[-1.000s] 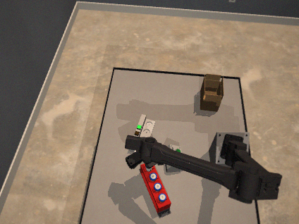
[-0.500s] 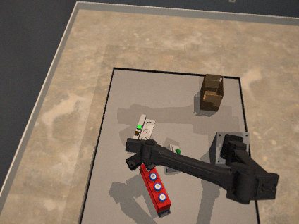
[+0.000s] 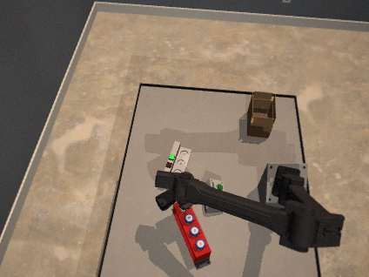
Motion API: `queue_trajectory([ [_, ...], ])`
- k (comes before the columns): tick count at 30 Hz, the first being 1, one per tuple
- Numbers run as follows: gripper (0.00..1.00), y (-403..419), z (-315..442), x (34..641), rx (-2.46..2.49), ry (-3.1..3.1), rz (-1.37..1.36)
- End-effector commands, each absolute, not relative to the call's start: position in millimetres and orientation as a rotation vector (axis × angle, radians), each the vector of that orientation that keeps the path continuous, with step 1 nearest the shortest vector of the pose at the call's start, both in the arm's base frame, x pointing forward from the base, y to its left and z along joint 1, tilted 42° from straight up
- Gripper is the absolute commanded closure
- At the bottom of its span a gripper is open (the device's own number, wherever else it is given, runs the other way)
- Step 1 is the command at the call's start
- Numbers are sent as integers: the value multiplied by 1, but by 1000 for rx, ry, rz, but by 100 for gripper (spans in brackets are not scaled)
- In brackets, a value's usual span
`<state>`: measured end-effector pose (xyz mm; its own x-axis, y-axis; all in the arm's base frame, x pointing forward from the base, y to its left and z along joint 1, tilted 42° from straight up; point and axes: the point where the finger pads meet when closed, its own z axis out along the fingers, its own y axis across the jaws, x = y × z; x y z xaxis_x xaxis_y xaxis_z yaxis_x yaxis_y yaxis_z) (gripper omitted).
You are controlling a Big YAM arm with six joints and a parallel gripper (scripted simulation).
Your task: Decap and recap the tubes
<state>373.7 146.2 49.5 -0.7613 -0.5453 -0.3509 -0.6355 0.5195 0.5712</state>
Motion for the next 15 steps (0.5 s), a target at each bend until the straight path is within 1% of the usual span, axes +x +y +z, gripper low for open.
queue_trajectory([
  [1,100,143,60,396,-1011,2596,1044],
  [15,100,142,61,395,-1011,2603,1051],
])
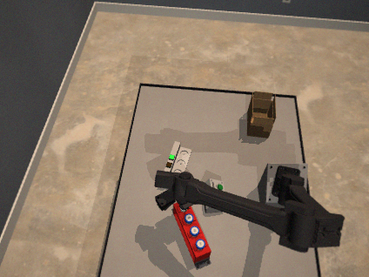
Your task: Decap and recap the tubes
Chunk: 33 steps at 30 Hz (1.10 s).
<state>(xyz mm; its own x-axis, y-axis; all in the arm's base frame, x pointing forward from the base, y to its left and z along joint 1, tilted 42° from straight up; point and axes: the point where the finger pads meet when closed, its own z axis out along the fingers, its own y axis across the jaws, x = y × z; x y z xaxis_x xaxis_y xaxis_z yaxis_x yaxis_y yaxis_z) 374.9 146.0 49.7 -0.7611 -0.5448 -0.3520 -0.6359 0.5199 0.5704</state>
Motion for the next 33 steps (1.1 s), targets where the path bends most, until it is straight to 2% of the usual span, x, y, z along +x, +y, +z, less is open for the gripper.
queue_trajectory([
  [1,100,142,61,395,-1011,2603,1051],
  [33,100,139,57,375,-1011,2615,1062],
])
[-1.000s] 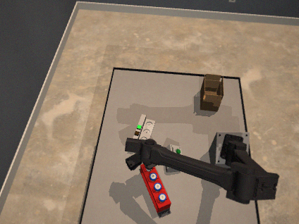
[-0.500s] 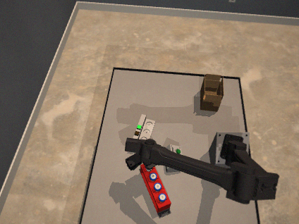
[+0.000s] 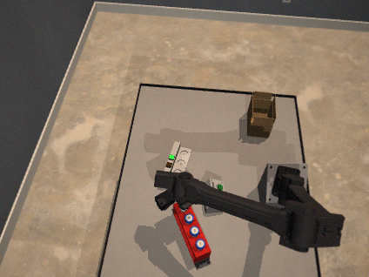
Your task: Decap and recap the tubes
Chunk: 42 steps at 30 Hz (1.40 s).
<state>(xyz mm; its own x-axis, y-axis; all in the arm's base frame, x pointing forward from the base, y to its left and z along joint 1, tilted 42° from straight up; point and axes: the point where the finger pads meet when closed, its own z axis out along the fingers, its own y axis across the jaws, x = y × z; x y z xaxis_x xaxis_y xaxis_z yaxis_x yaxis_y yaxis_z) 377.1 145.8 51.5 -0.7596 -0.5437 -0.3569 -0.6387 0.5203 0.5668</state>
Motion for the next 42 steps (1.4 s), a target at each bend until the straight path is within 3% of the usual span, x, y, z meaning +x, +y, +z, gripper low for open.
queue_trajectory([
  [1,100,140,57,375,-1013,2615,1063],
  [42,100,155,55,393,-1037,2590,1047],
])
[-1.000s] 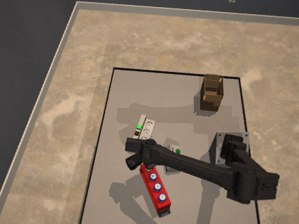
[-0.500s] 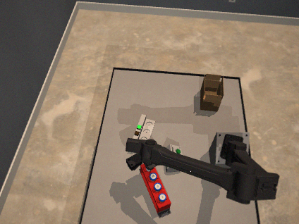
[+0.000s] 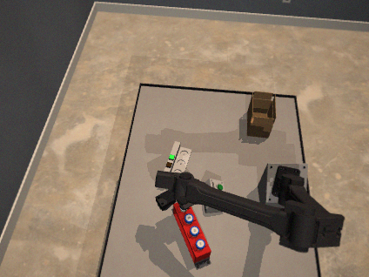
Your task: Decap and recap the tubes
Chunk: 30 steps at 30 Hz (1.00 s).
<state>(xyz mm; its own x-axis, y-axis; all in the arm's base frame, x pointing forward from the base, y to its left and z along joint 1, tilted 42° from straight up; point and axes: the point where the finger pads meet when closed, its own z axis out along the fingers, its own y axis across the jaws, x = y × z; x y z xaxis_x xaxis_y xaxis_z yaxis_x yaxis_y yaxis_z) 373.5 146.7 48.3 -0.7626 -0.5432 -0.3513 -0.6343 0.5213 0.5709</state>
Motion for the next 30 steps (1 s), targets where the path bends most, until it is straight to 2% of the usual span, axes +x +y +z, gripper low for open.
queue_trajectory([
  [1,100,155,55,393,-1038,2590,1047],
  [30,100,157,55,395,-1037,2588,1046],
])
